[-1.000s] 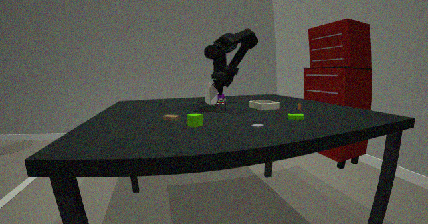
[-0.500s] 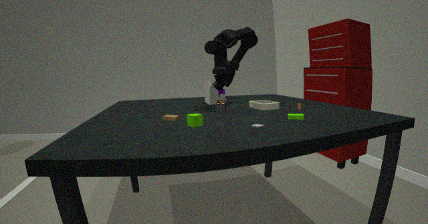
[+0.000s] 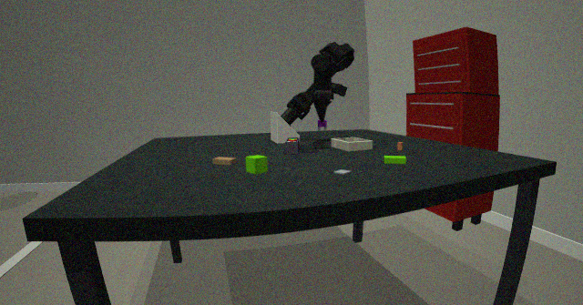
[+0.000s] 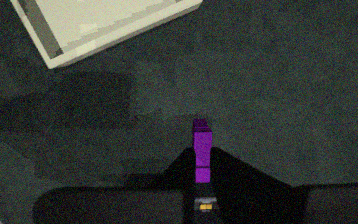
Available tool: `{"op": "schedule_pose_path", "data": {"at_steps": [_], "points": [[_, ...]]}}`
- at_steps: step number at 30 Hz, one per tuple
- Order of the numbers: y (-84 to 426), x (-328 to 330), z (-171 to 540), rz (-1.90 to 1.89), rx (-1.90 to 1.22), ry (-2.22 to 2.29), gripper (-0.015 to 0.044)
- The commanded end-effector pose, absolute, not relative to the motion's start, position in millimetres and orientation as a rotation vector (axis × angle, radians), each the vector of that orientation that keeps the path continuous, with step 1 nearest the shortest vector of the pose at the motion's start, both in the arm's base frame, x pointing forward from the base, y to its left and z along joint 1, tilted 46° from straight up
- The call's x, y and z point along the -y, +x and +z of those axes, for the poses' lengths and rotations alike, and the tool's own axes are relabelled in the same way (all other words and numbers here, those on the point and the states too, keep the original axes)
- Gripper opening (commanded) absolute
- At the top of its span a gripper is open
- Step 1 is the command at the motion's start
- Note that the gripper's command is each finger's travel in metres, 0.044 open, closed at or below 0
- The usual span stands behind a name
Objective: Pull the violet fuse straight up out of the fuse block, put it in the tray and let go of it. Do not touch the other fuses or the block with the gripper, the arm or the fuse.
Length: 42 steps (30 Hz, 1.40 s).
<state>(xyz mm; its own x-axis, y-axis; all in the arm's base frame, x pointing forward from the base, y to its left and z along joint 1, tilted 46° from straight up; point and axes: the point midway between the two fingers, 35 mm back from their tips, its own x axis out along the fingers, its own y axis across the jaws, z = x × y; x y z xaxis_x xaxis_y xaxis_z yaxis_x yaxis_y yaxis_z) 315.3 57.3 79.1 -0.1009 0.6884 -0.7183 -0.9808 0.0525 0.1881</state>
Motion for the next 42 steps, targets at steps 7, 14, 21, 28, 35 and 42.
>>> {"op": "schedule_pose_path", "data": {"at_steps": [7, 14, 21, 28, 35, 42], "points": [[295, -102, 124, 1.502, -0.791, -0.464, 0.0], [273, -131, 156, 1.512, -0.781, -0.452, 0.0], [264, -141, 167, 1.517, -0.776, -0.446, 0.0], [263, -148, 160, 1.516, -0.777, -0.447, 0.0], [262, -156, 152, 1.516, -0.776, -0.447, 0.0], [261, -164, 145, 1.517, -0.775, -0.446, 0.0]]}}
